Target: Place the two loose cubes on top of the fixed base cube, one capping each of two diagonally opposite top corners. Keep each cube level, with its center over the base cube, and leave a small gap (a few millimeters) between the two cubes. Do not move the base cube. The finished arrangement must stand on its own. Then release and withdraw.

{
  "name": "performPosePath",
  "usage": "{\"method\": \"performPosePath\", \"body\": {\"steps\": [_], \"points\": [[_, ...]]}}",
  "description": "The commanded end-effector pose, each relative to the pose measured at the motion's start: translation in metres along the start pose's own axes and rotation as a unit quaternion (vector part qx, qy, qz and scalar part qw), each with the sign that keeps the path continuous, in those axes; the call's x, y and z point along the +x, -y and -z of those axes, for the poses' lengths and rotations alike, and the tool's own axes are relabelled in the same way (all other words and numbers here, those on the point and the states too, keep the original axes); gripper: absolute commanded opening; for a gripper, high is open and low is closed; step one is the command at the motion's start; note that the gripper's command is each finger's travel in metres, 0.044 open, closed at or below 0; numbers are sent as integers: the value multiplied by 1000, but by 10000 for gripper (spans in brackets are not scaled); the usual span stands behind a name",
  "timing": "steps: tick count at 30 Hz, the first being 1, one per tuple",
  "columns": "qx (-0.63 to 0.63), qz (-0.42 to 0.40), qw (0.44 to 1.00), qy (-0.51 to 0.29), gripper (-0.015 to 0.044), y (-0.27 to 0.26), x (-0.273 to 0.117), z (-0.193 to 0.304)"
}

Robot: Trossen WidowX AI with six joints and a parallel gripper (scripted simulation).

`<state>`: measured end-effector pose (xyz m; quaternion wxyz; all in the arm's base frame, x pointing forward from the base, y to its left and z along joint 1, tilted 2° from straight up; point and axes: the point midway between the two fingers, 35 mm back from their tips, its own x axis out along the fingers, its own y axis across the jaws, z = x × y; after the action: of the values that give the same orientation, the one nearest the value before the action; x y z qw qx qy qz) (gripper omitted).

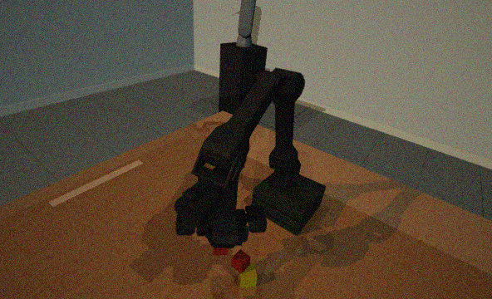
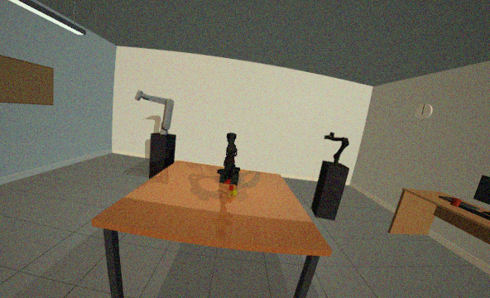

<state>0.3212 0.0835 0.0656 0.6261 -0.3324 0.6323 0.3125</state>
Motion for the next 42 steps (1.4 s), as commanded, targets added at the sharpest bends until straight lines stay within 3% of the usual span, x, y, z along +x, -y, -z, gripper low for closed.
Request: {"method": "performPosePath", "body": {"steps": [1, 26, 42], "points": [[-48, -1, 999, 2, 105, -11, 0, -5], [-360, -3, 933, 3, 105, -81, 4, -29], [-377, -3, 926, 3, 105, -83, 34, -28]]}}
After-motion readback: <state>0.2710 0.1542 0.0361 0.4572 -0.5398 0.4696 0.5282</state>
